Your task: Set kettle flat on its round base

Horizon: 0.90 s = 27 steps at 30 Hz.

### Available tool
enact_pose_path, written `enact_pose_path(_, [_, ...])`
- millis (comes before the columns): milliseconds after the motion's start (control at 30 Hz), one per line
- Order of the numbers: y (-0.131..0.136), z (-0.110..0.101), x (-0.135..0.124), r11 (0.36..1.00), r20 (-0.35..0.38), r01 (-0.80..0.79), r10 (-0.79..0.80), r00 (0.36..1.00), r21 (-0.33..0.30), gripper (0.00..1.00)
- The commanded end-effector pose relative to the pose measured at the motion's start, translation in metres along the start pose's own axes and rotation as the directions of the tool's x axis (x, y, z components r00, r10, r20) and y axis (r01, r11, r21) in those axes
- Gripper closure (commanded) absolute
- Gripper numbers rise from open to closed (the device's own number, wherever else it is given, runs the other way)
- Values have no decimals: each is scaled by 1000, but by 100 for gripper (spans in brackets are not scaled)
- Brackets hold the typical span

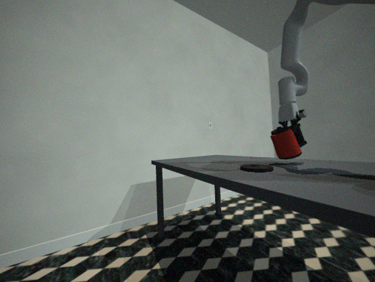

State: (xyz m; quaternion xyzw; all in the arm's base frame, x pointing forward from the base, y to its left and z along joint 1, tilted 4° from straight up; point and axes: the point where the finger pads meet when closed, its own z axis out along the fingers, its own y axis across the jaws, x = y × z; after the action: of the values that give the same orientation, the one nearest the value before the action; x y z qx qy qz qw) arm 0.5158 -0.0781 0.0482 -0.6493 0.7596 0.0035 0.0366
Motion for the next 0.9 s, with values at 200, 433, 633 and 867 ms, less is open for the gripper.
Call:
enact_pose_path(200, [4,-1,-26,1000,-1,0,0,1000,2,100])
enact_pose_path(433, [9,-1,-49,1000,-1,0,0,1000,2,100])
enact_pose_path(633, [14,-1,-70,1000,-1,0,0,1000,2,100])
enact_pose_path(867, [18,-1,-87,1000,-1,0,0,1000,2,100])
